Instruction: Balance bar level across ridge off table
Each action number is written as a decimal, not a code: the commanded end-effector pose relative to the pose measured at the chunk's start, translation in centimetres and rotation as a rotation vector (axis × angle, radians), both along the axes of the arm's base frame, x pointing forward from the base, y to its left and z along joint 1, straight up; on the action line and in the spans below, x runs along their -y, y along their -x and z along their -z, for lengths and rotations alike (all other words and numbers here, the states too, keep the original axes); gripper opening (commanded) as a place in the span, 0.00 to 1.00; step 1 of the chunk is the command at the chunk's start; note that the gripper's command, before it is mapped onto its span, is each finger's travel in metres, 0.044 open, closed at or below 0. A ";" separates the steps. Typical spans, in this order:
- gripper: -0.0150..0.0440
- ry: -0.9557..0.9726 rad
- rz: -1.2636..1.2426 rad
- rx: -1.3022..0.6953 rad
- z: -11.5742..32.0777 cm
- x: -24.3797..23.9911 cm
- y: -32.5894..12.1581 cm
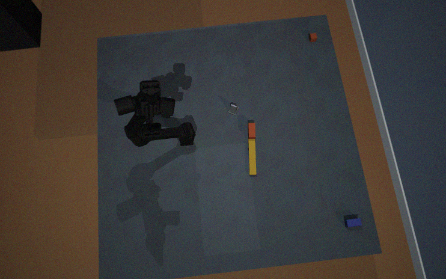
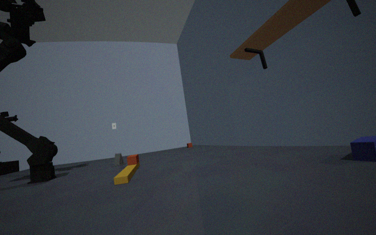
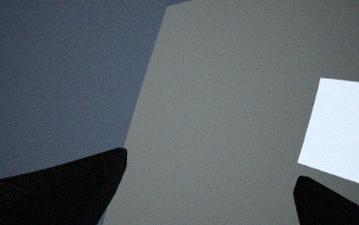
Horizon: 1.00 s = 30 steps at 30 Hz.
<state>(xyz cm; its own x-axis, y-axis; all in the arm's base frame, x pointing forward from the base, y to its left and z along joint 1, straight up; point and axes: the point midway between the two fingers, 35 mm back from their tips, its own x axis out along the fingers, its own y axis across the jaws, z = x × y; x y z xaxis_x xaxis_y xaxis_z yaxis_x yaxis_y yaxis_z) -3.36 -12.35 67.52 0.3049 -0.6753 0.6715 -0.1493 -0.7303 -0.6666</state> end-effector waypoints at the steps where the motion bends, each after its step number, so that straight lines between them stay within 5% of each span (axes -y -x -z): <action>1: 0.89 0.002 0.002 -0.003 0.0 0.0 -0.1; 4: 0.79 0.026 0.025 -0.054 -0.1 -0.5 -1.4; 17: 0.79 0.314 0.244 -0.615 1.6 -4.2 -15.3; 30: 0.79 0.638 0.393 -1.210 8.4 -4.4 -28.0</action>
<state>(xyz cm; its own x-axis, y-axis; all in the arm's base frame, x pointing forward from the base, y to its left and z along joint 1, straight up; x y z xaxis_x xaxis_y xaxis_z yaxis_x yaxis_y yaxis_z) 21.13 -7.70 61.63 0.7157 -0.5426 0.4397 -0.6827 -0.6761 0.2771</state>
